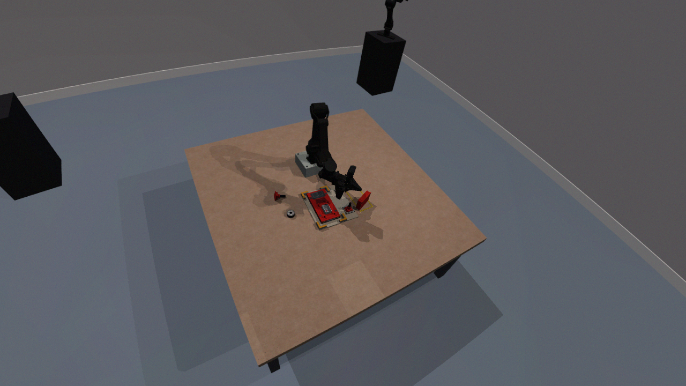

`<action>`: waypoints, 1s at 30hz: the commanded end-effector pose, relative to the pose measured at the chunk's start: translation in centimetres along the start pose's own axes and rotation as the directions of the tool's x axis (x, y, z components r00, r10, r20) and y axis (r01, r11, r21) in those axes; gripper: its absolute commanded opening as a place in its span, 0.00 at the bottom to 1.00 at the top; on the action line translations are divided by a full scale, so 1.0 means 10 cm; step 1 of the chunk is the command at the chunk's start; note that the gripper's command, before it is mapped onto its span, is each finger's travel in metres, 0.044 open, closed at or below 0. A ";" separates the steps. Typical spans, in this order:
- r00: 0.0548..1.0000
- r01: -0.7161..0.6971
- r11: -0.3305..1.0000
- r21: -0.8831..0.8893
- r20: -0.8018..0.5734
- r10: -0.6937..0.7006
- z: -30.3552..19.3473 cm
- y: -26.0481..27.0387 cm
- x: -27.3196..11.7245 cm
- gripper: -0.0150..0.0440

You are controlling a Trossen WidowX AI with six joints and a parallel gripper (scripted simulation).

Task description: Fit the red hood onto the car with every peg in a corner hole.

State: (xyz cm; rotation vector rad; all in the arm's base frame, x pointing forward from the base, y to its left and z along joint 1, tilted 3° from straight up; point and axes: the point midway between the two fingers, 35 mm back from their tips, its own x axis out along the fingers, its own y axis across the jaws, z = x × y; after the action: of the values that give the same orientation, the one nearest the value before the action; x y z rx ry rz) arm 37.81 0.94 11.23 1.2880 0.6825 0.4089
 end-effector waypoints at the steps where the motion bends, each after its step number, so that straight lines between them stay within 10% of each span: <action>1: 1.000 0.003 1.000 -0.007 0.000 -0.003 0.00 0.00 0.01 0.25; 18: 0.917 0.232 0.667 -0.709 -0.069 -0.393 0.13 -0.25 0.80 0.25; 30: 0.715 -0.068 0.144 -0.987 -0.149 -0.683 -0.12 -0.37 1.13 0.25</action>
State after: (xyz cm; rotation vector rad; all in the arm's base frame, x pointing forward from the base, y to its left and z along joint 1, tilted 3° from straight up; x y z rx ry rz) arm 45.04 7.29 5.23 -0.2039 0.9383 0.6509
